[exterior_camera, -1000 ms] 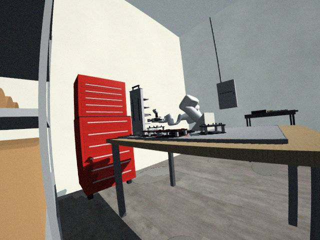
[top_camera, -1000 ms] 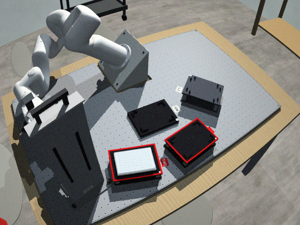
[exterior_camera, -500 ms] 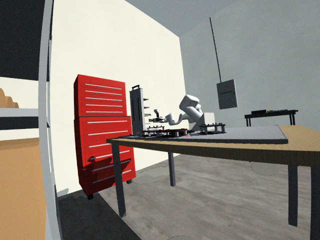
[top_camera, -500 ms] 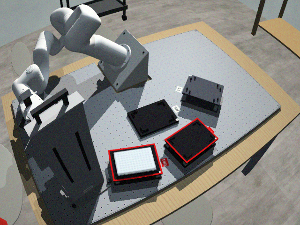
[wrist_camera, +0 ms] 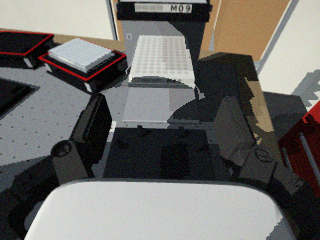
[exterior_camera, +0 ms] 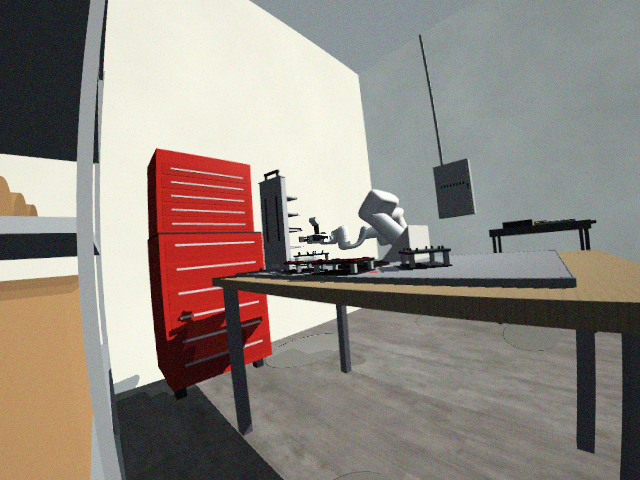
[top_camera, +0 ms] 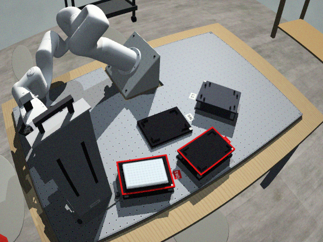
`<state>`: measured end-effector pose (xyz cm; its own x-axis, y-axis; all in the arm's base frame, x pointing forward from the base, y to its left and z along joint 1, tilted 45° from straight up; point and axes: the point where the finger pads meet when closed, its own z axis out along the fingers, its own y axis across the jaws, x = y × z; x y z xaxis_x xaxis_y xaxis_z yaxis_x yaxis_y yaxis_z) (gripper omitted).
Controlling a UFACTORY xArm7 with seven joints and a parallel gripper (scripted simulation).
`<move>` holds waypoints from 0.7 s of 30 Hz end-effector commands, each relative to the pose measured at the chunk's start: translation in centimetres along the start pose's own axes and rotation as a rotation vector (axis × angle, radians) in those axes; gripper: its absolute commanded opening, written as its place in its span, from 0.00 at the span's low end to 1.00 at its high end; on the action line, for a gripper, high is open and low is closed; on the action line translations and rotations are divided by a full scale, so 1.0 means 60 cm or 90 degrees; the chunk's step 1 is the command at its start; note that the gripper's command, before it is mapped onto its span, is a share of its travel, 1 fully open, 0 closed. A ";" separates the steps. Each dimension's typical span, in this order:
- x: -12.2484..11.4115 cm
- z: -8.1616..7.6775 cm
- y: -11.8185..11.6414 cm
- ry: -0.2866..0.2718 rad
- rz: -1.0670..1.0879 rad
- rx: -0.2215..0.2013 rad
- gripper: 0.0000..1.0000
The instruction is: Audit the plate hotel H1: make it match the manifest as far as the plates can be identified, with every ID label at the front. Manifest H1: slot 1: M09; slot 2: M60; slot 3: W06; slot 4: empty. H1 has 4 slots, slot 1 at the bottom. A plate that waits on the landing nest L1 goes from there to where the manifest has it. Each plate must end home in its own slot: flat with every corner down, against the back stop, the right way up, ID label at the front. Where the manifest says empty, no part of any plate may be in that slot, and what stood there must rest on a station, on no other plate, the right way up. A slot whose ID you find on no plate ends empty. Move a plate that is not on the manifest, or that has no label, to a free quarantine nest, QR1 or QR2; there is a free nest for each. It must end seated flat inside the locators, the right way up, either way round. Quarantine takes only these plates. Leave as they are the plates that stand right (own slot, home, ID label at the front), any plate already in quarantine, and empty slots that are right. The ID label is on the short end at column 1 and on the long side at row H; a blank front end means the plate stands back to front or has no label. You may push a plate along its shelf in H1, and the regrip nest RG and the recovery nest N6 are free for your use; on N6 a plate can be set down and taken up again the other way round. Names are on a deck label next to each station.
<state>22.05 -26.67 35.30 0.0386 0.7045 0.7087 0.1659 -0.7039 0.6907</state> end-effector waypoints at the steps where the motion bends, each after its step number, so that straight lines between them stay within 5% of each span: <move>1: 0.020 0.000 -0.001 -0.001 -0.001 0.000 1.00; 21: 0.096 0.000 -0.004 -0.001 -0.001 0.000 1.00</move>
<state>22.21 -23.07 38.65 0.0385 0.7048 0.7084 0.1657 -0.7036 0.6910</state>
